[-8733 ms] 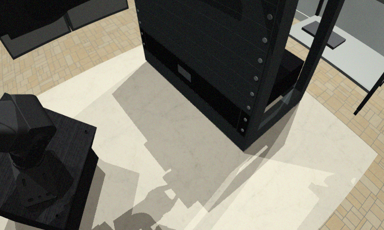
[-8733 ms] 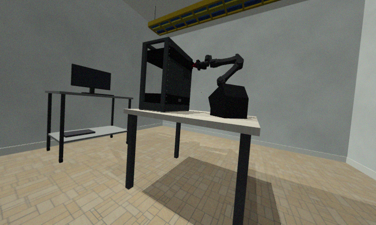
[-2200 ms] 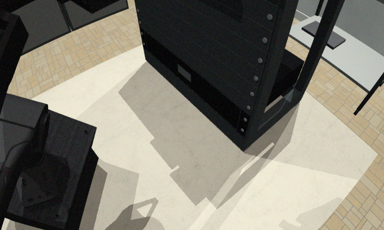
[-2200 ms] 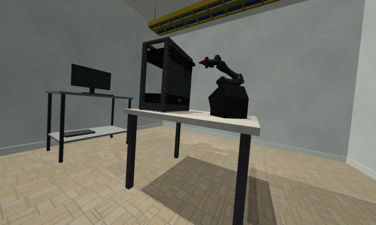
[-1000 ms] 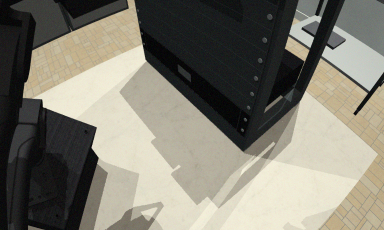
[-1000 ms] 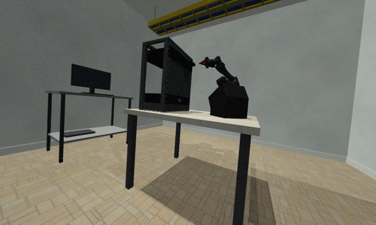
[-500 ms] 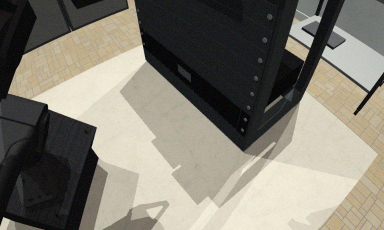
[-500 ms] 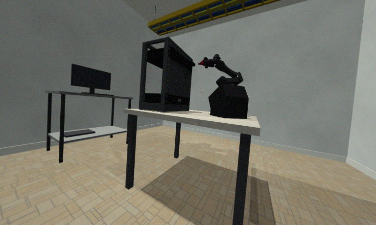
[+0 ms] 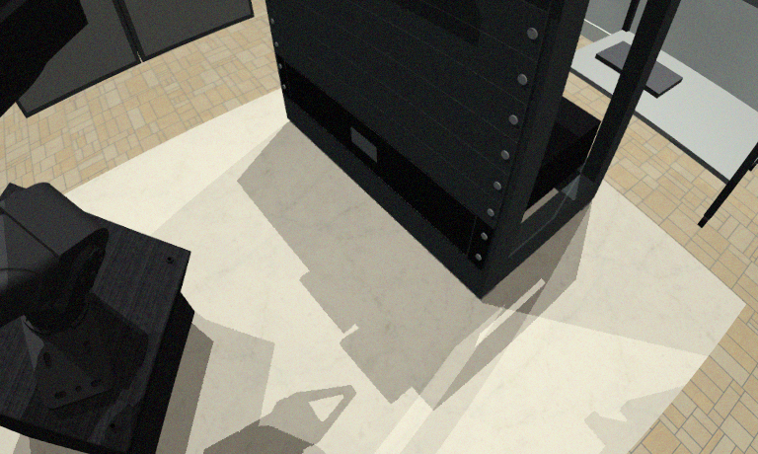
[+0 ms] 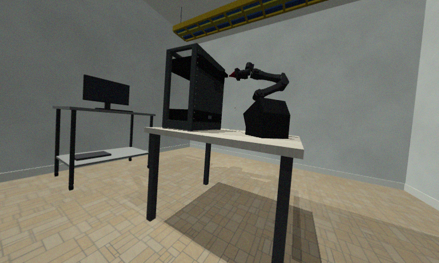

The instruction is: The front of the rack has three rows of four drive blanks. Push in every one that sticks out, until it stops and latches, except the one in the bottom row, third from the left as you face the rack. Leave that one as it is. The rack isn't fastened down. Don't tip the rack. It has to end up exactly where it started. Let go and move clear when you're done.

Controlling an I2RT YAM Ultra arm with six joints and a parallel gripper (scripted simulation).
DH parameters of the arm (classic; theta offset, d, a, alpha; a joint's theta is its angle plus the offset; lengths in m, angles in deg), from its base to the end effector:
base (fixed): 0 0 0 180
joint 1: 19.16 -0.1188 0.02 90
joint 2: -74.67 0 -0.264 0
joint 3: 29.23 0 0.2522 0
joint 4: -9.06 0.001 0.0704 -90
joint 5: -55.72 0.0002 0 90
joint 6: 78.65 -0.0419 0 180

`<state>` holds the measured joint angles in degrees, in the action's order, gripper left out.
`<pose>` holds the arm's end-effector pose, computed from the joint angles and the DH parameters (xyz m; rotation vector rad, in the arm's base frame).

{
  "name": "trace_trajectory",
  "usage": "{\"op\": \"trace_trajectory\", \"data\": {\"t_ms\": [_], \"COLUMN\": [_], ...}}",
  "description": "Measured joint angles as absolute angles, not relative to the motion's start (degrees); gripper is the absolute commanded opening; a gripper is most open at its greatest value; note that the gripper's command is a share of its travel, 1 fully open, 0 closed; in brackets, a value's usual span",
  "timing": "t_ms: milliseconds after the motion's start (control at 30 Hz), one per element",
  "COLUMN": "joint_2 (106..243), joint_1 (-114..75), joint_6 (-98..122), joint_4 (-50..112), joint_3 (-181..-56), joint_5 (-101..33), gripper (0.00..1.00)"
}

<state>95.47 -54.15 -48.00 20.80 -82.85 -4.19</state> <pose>0.0809 0.0322 0.3874 0.7375 1.1113 1.1002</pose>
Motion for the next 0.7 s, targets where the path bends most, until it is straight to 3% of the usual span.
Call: {"op": "trace_trajectory", "data": {"t_ms": [367,700], "joint_2": [99.51,99.97], "joint_1": [-43.02,-41.53], "joint_6": [-52.98,-54.23], "joint_4": [20.38,19.88], "joint_3": [-84.05,-84.11], "joint_5": [-18.00,-22.16], "gripper": [0.00,0.00]}}
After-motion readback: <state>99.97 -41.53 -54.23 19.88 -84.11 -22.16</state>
